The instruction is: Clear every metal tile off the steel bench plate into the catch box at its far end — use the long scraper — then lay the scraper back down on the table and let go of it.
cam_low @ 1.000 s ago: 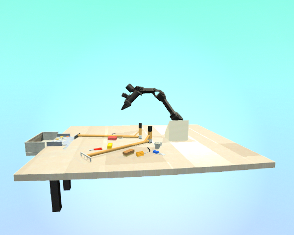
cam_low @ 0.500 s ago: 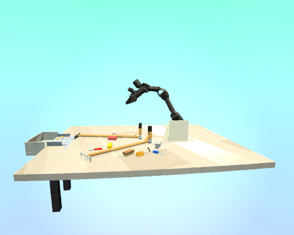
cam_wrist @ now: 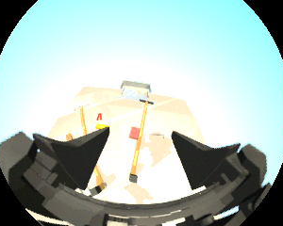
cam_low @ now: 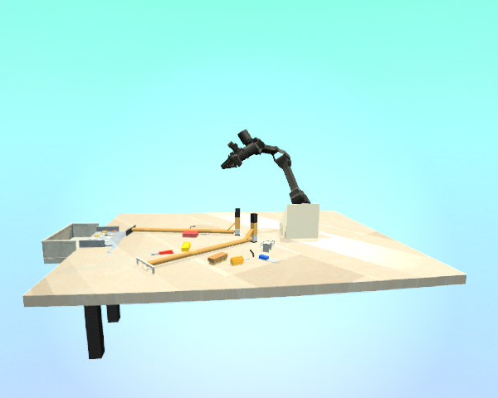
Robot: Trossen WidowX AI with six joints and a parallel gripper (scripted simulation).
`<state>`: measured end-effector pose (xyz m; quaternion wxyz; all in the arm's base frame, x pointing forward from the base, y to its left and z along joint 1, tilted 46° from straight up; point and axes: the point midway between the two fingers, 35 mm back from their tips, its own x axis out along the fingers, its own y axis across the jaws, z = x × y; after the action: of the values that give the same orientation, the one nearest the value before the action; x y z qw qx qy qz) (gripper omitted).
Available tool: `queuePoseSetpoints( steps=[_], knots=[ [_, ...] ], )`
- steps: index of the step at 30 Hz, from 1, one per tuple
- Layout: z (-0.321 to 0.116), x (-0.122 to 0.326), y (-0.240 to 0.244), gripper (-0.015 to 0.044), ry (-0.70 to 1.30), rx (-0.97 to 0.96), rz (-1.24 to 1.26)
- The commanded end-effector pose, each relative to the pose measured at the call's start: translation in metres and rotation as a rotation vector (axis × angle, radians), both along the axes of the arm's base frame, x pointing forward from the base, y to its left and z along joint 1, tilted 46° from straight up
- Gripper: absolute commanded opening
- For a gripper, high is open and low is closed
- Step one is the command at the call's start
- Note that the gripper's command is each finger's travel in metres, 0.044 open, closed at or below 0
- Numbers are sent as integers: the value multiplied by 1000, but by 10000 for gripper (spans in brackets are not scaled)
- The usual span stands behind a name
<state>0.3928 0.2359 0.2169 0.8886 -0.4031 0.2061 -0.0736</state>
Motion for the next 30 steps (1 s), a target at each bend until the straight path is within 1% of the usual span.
queuePoseSetpoints(
  steps=[1, 30],
  knots=[
    [3, -16, 3, 440, -17, -13, 32],
    [19, -111, 12, 440, -137, -17, 235]
  ],
)
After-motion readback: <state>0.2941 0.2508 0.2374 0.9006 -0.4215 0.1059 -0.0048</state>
